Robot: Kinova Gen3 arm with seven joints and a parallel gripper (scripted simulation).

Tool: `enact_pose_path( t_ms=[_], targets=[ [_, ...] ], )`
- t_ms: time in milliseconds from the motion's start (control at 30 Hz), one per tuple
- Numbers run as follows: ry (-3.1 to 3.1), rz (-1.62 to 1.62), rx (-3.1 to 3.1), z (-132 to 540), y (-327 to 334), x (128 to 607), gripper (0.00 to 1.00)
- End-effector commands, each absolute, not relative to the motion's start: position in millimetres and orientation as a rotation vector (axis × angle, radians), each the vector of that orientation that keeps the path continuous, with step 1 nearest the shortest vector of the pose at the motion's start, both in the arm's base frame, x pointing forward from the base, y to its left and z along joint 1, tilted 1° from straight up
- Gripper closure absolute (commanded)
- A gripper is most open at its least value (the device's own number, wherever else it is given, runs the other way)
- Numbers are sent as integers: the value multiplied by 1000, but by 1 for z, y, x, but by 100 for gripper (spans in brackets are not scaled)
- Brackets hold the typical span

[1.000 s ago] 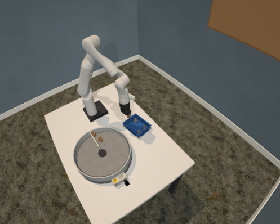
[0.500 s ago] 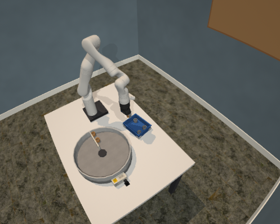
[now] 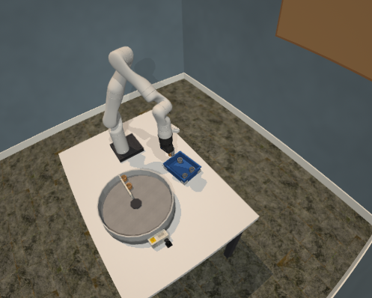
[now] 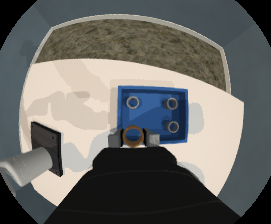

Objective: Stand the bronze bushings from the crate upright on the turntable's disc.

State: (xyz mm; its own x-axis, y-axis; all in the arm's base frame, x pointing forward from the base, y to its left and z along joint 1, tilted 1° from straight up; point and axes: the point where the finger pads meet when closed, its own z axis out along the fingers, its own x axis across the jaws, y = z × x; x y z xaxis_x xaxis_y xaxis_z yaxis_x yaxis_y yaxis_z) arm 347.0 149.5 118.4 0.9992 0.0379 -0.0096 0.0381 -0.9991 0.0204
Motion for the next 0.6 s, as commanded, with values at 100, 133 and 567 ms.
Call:
enact_pose_path(
  t_ms=[100,133,567],
  targets=[
    [59,-12,3121,119,149,347,100],
    [59,-12,3121,119,149,347,100],
    [59,-12,3121,119,136,347,100]
  ],
)
